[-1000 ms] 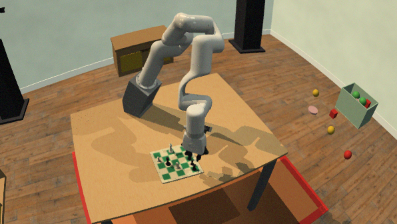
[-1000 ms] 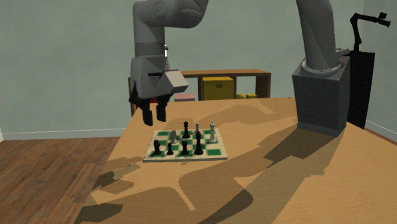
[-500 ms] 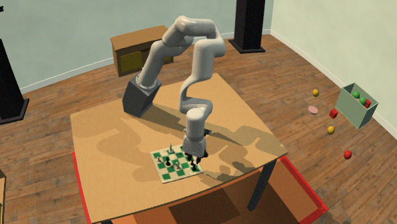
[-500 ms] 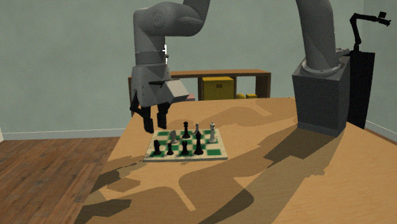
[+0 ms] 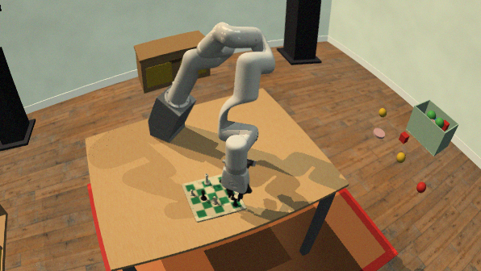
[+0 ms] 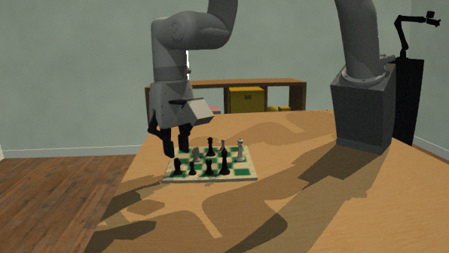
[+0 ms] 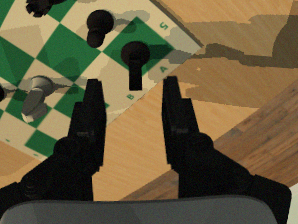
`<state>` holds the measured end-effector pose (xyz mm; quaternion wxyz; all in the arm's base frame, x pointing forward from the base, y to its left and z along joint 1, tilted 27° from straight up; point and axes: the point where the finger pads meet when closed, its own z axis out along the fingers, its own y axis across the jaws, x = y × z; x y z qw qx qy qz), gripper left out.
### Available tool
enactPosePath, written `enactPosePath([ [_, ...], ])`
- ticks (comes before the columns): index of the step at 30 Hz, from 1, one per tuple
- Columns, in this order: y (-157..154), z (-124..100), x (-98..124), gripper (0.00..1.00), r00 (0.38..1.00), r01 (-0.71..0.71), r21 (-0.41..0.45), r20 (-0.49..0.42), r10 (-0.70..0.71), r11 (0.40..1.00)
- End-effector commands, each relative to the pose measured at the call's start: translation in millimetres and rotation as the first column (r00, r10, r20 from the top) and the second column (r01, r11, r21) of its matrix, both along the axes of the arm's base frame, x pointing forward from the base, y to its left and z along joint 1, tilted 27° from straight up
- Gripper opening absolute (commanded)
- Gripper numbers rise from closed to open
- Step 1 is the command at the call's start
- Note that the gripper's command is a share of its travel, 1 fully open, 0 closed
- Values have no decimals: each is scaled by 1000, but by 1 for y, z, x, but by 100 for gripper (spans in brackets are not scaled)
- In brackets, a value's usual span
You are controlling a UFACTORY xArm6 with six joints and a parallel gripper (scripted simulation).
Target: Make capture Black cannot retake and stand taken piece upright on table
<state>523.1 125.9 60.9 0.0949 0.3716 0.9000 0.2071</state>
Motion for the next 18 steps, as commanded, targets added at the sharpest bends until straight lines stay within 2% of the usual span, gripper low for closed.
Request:
enactPosePath([
  [1,1,-1,2,37,1000,1,1,4,-1,1000],
  [18,1,-3,3,37,1000,1,1,4,-1,1000],
])
